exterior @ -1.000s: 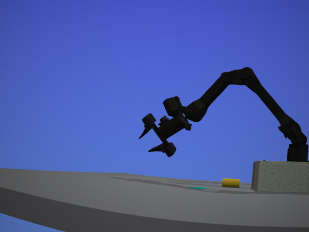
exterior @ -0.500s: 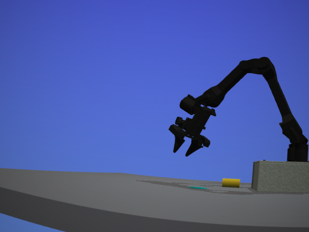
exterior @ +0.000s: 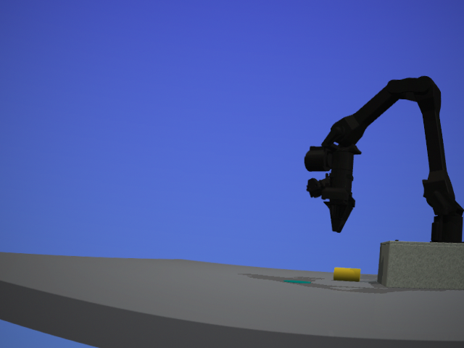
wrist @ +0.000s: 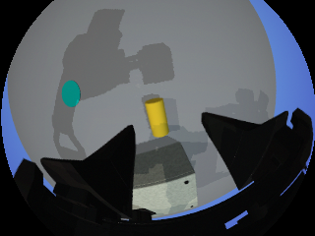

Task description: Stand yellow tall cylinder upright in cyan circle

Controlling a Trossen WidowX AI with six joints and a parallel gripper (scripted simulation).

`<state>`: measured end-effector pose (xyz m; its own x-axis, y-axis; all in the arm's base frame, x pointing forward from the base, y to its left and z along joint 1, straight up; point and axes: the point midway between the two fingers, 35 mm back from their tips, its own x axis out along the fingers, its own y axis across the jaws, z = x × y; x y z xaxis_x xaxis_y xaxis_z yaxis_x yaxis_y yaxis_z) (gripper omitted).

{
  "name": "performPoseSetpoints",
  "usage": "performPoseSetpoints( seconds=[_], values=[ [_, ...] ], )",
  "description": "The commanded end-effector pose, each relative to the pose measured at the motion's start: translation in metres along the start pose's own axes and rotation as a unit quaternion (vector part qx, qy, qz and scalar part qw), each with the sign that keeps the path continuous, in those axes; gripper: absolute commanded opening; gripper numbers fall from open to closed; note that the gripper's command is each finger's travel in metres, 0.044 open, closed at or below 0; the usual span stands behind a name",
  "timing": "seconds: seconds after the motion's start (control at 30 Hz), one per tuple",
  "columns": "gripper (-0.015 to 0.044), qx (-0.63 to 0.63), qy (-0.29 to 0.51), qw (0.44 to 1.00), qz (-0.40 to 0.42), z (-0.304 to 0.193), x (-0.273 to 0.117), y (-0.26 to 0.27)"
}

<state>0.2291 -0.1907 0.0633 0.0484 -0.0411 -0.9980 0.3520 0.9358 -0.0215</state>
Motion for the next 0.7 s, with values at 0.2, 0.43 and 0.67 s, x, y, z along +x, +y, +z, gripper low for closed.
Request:
performPoseSetpoints(
  seconds=[0.2, 0.43, 0.67],
  values=[
    [0.0309, -0.028, 0.017, 0.999, 0.010, -0.013, 0.014, 0.003],
    [0.0309, -0.028, 0.017, 0.999, 0.010, -0.018, 0.099, 0.006],
    [0.0257, -0.028, 0.017, 0.999, 0.011, -0.020, 0.106, 0.006]
  ],
)
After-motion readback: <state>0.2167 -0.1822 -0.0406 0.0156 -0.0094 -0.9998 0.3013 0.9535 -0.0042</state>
